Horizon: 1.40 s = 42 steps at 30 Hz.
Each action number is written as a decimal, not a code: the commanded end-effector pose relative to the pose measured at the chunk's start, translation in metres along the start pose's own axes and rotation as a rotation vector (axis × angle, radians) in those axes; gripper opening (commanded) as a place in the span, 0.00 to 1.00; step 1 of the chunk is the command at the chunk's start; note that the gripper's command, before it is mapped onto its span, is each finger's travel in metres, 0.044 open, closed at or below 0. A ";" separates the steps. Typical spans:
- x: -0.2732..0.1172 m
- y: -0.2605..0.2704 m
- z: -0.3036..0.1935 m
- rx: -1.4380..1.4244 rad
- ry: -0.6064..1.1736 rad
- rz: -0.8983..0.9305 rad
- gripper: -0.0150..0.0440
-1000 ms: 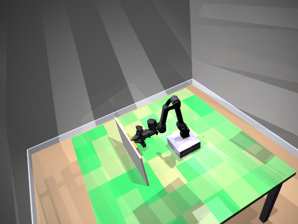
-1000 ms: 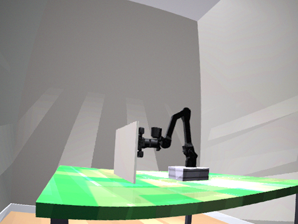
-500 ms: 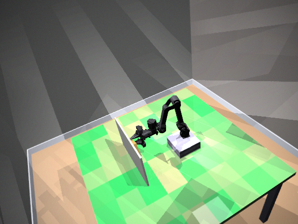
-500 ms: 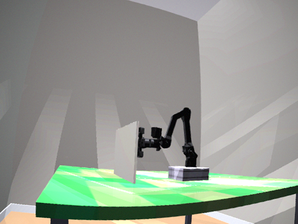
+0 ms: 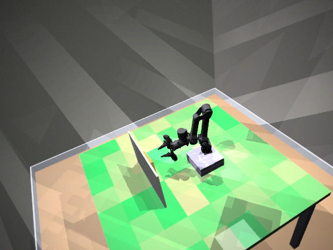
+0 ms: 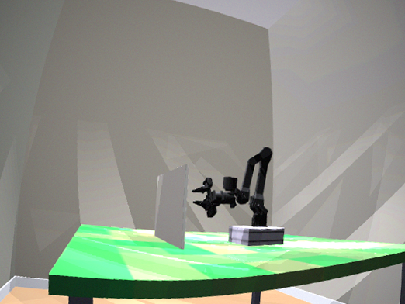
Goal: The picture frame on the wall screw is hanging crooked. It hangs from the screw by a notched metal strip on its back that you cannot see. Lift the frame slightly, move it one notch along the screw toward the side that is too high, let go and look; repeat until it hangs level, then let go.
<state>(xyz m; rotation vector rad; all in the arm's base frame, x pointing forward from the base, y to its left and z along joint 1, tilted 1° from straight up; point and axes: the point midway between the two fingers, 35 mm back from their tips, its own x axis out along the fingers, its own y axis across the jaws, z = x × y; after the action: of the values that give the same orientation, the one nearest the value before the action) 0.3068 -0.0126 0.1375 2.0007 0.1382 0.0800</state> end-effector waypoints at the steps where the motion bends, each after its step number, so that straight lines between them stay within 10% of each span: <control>1: -0.003 0.008 0.001 -0.007 0.002 0.007 0.69; 24: -0.103 0.043 -0.005 0.031 0.006 0.005 0.69; 42: -0.105 0.042 -0.006 0.032 0.006 0.005 0.69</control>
<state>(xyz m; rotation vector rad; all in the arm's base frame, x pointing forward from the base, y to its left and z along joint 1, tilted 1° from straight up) 0.2049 -0.0398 0.1790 2.0271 0.1343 0.0866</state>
